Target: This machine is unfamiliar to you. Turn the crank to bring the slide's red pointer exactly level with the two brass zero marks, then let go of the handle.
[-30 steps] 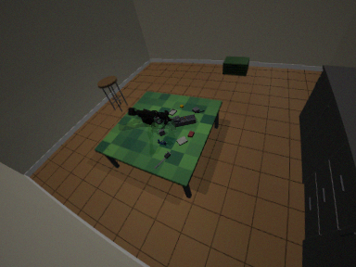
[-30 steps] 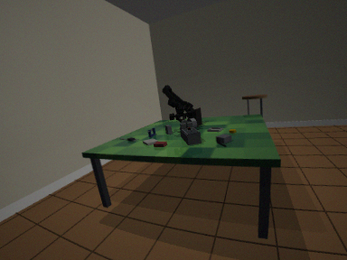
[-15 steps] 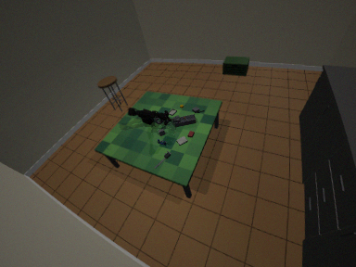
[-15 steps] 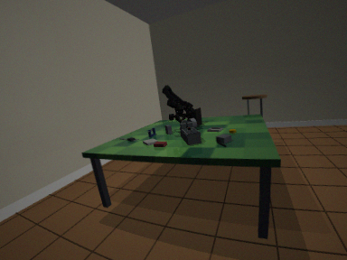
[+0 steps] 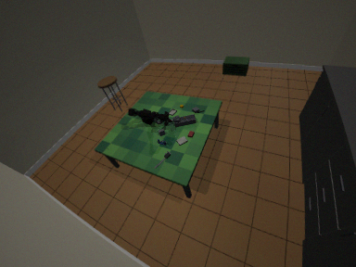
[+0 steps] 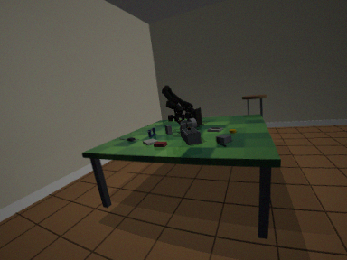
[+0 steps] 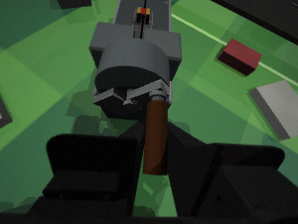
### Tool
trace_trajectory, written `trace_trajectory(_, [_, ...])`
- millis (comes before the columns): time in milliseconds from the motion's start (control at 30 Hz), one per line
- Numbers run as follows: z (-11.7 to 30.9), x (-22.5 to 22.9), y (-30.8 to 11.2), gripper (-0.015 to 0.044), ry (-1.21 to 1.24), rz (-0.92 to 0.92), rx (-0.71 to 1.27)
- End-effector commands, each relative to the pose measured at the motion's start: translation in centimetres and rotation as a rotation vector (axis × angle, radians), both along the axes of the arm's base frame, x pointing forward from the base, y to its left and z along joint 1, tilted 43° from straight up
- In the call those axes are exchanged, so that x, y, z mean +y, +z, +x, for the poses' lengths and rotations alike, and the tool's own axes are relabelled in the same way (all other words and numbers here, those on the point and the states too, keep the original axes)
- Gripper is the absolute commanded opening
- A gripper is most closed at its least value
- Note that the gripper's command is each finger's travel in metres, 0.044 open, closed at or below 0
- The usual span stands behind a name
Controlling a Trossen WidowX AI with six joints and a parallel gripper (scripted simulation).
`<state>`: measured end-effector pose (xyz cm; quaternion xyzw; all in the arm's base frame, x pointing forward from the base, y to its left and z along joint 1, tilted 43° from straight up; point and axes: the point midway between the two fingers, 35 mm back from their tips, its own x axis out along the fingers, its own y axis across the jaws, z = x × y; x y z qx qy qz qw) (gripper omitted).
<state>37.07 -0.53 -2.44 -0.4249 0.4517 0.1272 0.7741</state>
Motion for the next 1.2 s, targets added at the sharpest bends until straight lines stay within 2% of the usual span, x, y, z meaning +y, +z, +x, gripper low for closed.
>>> trace_trajectory(0, [0.4,-0.9,-0.2,0.0000,-0.016,-0.006,-0.006])
trace_trajectory(1167, [0.3,-2.6,-2.0,0.0000,-0.016,-0.007,-0.006])
